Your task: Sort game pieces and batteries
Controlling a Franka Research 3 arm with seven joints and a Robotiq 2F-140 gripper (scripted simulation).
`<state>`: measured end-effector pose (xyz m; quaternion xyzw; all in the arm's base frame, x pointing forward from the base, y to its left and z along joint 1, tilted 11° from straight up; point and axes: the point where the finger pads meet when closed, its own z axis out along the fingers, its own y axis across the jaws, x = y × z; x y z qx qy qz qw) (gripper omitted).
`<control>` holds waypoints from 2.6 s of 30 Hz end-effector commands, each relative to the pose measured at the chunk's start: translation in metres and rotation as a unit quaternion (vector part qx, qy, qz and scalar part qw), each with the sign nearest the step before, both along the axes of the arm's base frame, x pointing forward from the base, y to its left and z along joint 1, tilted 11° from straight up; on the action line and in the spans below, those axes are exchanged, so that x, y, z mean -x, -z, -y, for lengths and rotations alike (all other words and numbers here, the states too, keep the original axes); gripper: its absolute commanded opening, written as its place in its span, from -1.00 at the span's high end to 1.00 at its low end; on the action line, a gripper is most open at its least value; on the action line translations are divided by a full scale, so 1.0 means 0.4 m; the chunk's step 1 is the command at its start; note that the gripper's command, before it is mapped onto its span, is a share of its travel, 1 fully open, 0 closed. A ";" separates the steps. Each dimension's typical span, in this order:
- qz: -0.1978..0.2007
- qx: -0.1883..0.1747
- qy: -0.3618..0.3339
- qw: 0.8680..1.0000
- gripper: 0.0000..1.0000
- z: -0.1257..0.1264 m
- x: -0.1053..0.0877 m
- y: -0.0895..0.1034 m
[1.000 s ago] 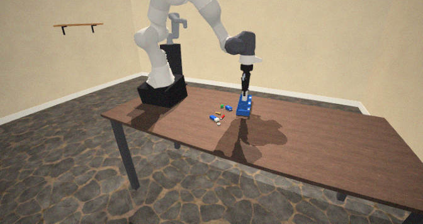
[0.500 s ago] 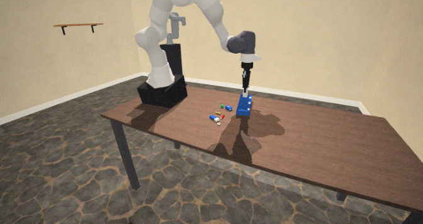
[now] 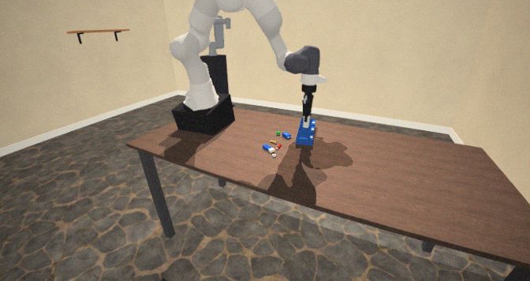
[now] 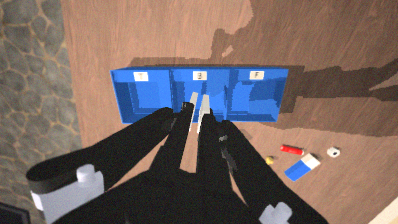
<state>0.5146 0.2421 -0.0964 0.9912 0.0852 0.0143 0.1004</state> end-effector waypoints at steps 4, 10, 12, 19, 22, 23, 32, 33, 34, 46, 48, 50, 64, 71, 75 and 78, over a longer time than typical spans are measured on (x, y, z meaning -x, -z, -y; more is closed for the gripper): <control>0.006 -0.003 0.006 1.000 0.89 0.003 -0.011 0.041; 0.006 -0.003 0.006 1.000 0.89 0.008 -0.012 0.067; 0.006 -0.003 0.006 1.000 0.89 0.008 -0.012 0.069; 0.006 -0.003 0.006 1.000 0.89 0.008 -0.012 0.069; 0.006 -0.003 0.006 1.000 0.89 0.008 -0.012 0.069; 0.006 -0.003 0.006 1.000 0.89 0.008 -0.012 0.069; 0.006 -0.003 0.006 1.000 0.89 0.008 -0.012 0.069; 0.006 -0.003 0.006 1.000 0.89 0.008 -0.012 0.069; 0.006 -0.003 0.006 1.000 0.89 0.008 -0.012 0.069; 0.006 -0.003 0.006 1.000 0.89 0.008 -0.012 0.069; 0.006 -0.003 0.006 1.000 0.89 0.008 -0.012 0.069; 0.006 -0.003 0.006 1.000 0.89 0.008 -0.012 0.069; 0.006 -0.003 0.006 1.000 0.89 0.008 -0.012 0.069; 0.006 -0.003 0.006 1.000 0.89 0.008 -0.012 0.069; 0.006 -0.003 0.006 1.000 0.89 0.007 -0.012 0.063; 0.006 -0.003 0.006 1.000 0.89 0.005 -0.011 0.053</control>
